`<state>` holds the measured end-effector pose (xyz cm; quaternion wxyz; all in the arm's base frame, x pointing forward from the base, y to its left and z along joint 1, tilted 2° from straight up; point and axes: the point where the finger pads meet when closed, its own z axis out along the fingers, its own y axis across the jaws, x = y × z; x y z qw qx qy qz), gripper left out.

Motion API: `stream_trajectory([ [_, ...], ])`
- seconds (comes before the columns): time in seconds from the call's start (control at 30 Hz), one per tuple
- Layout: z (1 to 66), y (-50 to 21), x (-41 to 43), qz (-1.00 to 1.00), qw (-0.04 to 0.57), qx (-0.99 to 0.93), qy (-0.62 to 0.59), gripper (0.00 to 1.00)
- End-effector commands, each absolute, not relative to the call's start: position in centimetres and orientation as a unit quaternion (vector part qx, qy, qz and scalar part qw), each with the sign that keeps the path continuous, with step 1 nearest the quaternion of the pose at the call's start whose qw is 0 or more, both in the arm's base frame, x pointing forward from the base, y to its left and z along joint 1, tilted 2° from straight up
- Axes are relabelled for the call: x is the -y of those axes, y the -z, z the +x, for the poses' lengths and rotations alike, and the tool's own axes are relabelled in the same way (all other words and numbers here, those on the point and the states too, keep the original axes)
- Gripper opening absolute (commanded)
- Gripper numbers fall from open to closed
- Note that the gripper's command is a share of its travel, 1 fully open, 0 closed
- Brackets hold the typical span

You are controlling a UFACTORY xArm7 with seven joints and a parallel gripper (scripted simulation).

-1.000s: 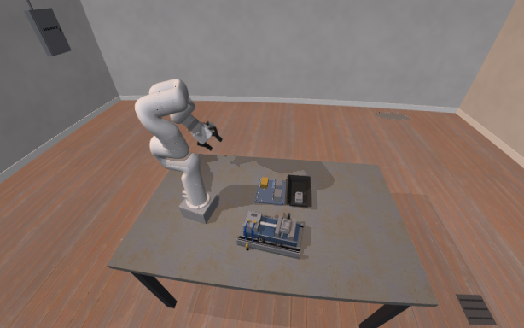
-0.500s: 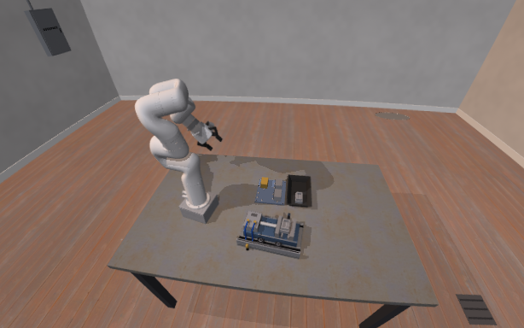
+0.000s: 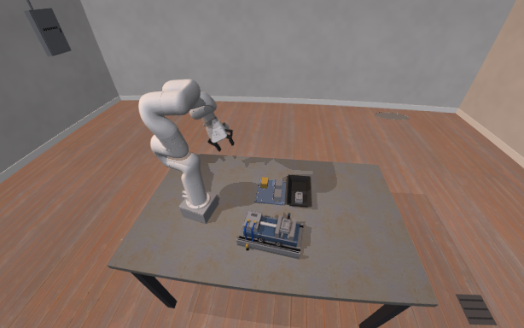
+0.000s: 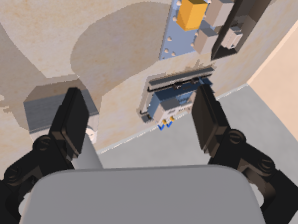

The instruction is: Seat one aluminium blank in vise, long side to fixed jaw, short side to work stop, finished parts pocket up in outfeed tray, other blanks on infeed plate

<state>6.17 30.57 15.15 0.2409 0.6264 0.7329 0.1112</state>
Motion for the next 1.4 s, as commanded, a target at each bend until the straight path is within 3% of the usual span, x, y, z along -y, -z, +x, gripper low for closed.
stream_trajectory([
  [0.0,8.0,-14.7,-31.1,0.632,0.220,-0.739,-0.072,1.00],
  [0.27,11.5,-14.2,-31.2,0.645,0.182,-0.741,-0.030,1.00],
  [1.37,15.5,-13.7,-30.8,0.659,0.140,-0.739,0.000,1.00],
])
